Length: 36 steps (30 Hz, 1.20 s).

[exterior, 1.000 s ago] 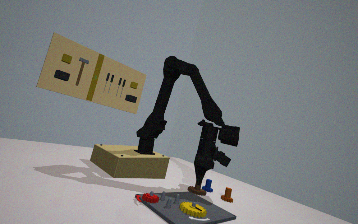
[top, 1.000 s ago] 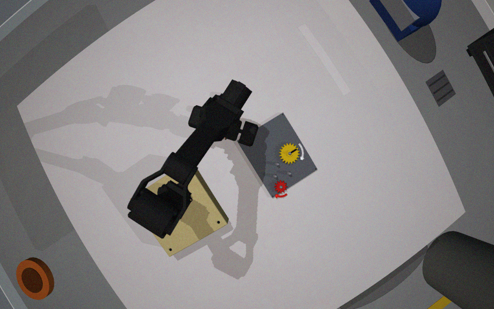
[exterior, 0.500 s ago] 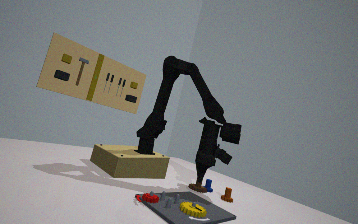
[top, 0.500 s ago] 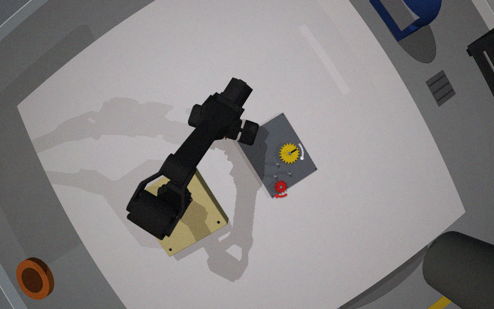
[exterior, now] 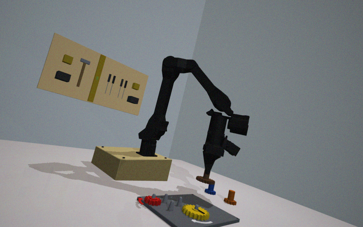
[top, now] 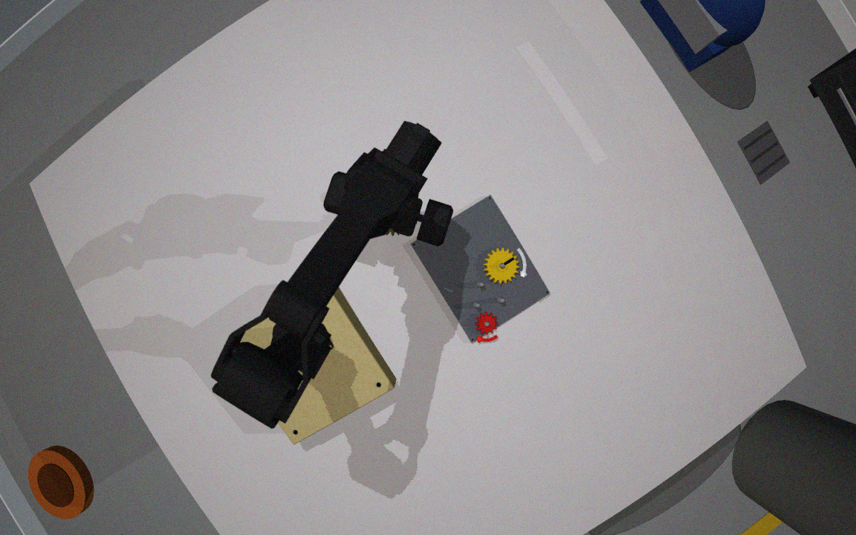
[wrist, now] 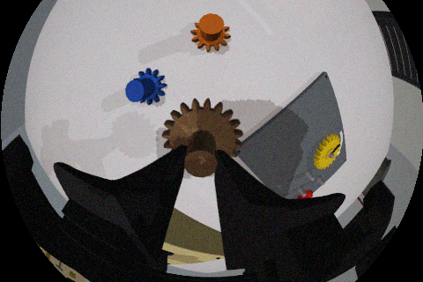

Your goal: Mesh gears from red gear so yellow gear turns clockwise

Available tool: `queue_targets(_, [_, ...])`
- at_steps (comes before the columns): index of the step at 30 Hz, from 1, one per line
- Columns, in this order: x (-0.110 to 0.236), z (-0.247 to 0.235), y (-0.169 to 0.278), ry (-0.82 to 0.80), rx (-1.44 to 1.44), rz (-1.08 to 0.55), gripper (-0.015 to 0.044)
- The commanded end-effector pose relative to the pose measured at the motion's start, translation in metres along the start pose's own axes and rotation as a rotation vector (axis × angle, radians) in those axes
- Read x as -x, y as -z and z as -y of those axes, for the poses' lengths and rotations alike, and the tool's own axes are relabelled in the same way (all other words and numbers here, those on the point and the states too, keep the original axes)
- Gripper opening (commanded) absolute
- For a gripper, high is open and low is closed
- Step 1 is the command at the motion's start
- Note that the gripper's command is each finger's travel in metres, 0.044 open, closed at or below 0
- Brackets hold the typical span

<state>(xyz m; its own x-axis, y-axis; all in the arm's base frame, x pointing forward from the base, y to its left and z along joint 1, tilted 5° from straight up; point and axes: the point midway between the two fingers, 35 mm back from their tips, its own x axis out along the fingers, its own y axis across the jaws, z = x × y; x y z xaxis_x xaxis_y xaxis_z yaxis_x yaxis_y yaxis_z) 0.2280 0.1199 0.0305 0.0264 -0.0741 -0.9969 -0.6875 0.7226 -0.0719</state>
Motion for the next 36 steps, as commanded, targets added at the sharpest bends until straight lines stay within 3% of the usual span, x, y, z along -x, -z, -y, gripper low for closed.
queue_targets(1, [0.01,0.001,-0.002,0.002,-0.006,0.006,0.0])
queue_targets(36, [0.096,0.001,0.008,0.002,-0.009,0.005,0.0])
